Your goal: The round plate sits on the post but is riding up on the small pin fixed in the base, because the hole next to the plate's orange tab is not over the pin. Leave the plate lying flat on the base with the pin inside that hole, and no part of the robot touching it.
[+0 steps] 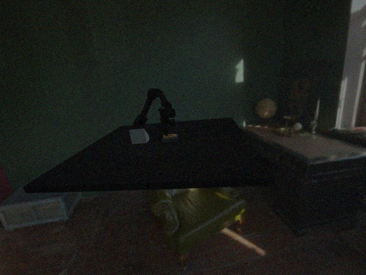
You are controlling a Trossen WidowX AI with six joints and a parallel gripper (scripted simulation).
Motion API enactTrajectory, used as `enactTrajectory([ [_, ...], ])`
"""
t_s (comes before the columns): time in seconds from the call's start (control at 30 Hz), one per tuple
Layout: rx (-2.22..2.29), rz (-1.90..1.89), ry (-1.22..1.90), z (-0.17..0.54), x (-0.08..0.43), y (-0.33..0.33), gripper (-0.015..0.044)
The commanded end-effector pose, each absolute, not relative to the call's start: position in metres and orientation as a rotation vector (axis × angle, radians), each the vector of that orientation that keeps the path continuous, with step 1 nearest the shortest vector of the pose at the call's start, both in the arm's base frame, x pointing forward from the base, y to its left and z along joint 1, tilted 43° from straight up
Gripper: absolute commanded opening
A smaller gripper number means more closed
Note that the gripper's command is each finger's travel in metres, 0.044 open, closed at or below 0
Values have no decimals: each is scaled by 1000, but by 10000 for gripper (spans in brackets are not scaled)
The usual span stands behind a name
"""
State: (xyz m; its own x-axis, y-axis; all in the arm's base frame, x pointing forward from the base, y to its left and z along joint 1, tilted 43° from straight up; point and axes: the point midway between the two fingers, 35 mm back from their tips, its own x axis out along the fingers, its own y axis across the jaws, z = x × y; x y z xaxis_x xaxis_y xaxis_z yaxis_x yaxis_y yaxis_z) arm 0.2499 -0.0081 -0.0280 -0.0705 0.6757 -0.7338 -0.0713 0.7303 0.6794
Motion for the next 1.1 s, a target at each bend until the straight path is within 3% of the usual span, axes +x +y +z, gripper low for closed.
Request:
enactTrajectory([
  [0.0,511,659,1523,-28,255,-9,0],
  [1.07,523,654,1525,-2,260,-32,0],
])
